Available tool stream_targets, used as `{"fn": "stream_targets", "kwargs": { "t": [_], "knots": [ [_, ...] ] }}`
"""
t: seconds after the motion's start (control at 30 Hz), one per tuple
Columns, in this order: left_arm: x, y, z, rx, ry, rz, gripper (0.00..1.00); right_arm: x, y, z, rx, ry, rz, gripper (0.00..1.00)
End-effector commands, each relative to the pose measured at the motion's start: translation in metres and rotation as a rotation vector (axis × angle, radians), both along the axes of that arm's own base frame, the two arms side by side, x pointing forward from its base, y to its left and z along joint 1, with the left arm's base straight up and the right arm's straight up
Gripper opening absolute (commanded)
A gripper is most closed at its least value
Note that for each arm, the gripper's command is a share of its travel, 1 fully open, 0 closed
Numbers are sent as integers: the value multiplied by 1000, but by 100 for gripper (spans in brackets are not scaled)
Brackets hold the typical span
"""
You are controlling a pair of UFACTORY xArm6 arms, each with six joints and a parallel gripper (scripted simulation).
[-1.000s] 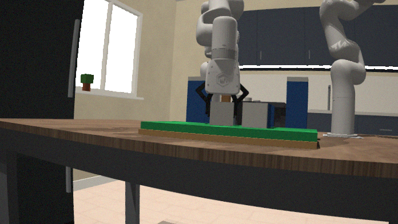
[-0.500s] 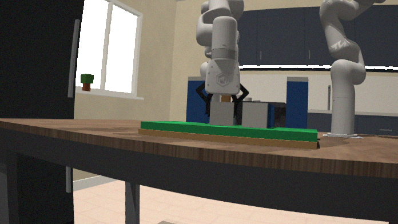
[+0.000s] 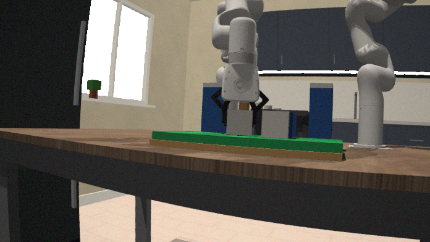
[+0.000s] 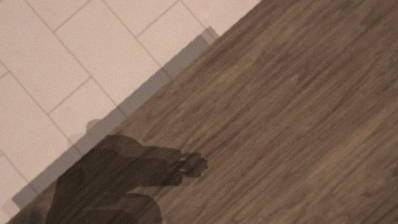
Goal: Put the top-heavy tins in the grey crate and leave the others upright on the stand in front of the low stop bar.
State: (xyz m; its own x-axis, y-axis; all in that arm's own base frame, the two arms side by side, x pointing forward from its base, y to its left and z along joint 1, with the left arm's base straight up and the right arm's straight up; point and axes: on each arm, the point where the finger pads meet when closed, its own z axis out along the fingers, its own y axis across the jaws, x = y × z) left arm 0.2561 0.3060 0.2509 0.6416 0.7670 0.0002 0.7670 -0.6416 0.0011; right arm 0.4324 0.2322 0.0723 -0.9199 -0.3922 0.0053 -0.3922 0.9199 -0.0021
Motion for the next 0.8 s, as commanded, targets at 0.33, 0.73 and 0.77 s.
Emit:
{"fn": "stream_targets", "kwargs": {
  "t": [0.33,0.73,0.77],
  "knots": [
    [1,1,2,3,-3,0,100,3,2,13,4,-8,0,0],
    [1,1,2,3,-3,0,100,3,2,13,4,-8,0,0],
    [1,1,2,3,-3,0,100,3,2,13,4,-8,0,0]
  ]
}}
